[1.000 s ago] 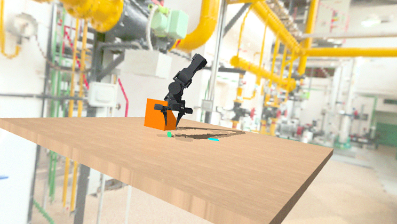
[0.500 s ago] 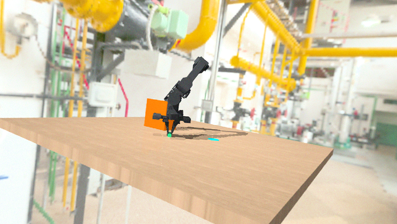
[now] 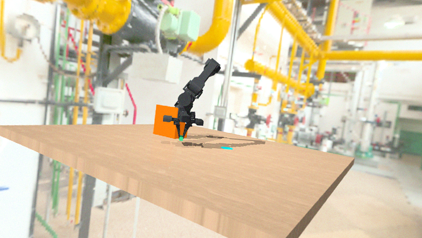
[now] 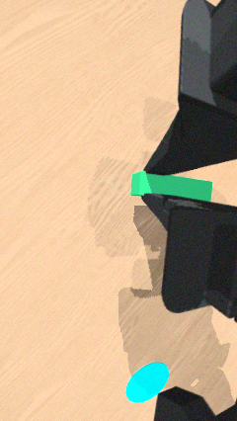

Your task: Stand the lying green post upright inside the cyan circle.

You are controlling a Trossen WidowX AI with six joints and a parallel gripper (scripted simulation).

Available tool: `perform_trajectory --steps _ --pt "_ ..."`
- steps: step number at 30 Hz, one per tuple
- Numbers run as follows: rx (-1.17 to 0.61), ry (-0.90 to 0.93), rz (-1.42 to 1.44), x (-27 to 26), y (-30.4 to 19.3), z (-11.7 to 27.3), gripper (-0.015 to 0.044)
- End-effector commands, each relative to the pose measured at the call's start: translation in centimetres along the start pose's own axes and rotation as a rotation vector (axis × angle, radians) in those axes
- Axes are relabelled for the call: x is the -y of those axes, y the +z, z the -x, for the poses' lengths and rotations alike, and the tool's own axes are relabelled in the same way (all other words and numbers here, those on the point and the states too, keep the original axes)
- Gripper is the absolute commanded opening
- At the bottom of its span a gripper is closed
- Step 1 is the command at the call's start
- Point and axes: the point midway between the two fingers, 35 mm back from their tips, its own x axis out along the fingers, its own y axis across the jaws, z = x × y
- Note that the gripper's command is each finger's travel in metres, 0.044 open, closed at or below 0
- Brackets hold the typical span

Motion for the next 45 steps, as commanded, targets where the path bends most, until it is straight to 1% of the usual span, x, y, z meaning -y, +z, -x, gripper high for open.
perform_trajectory --steps 1,26,31,45 --pt "0.007 -0.006 0.009 0.0 0.4 1.4 0.0023" --pt "0.005 -0.006 0.009 0.1 -0.2 9.1 0.0023" --pt "0.006 -0.01 0.019 -0.2 -0.2 9.4 0.0023" --pt "0.014 -0.046 0.11 -3.2 0.2 10.2 0.0023"
